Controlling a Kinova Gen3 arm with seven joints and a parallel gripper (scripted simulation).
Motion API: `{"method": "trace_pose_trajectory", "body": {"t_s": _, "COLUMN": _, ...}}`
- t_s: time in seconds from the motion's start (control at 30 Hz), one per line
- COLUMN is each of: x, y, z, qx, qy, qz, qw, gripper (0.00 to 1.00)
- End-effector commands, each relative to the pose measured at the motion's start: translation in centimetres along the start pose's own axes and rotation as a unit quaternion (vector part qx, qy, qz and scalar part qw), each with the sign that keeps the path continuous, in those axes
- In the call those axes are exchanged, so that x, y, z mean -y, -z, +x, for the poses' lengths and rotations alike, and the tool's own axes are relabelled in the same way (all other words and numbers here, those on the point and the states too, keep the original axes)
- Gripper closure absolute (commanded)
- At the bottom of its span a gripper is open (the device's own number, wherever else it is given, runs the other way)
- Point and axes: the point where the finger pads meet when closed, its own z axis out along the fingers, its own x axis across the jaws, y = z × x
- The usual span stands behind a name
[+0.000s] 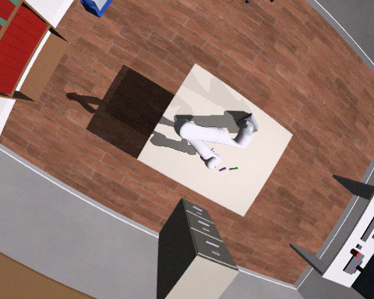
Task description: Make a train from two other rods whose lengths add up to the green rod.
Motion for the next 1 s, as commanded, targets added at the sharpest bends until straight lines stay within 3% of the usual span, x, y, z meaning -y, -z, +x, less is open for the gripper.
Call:
{"method": "trace_pose_trajectory", "body": {"t_s": 0.0, "x": -0.1, "y": 0.1, "z": 0.0, "qx": 0.0, "qy": 0.0, "qz": -0.001, "qw": 1.0, "gripper": 0.76}}
{"method": "trace_pose_trajectory", "body": {"t_s": 0.97, "x": -0.1, "y": 1.2, "z": 0.0, "qx": 0.001, "qy": 0.0, "qz": -0.001, "qw": 1.0, "gripper": 0.76}}
